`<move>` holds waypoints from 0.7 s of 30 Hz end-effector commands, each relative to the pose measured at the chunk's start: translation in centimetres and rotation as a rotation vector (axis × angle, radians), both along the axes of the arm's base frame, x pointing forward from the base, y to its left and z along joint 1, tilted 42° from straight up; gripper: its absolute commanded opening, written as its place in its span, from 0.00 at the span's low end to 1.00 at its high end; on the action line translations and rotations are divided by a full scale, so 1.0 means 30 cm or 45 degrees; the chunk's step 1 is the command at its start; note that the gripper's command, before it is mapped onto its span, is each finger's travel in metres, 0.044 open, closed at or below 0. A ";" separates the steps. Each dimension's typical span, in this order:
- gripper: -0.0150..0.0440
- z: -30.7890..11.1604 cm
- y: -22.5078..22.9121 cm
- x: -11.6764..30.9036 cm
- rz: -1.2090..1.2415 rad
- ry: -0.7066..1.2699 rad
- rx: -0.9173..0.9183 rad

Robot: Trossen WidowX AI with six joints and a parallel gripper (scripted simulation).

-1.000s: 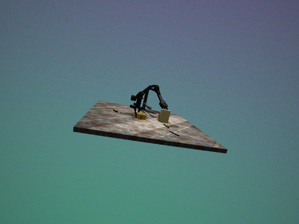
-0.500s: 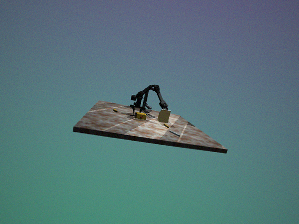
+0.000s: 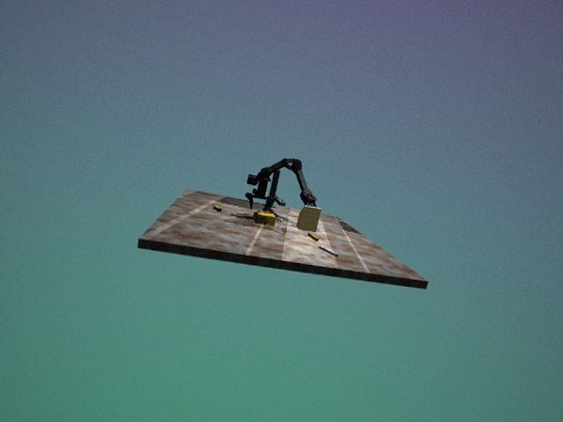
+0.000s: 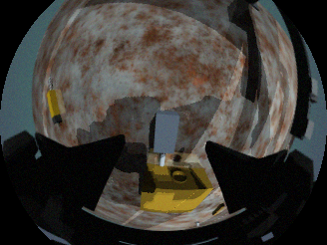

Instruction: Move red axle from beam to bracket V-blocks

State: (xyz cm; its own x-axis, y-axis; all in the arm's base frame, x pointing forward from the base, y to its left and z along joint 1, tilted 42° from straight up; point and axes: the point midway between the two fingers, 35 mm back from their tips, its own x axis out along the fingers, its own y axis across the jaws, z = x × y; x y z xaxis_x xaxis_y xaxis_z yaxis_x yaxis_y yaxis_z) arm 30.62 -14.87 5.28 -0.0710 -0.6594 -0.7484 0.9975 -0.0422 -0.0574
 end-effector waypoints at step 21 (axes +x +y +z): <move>1.00 -0.184 0.348 0.026 -0.021 -0.027 0.040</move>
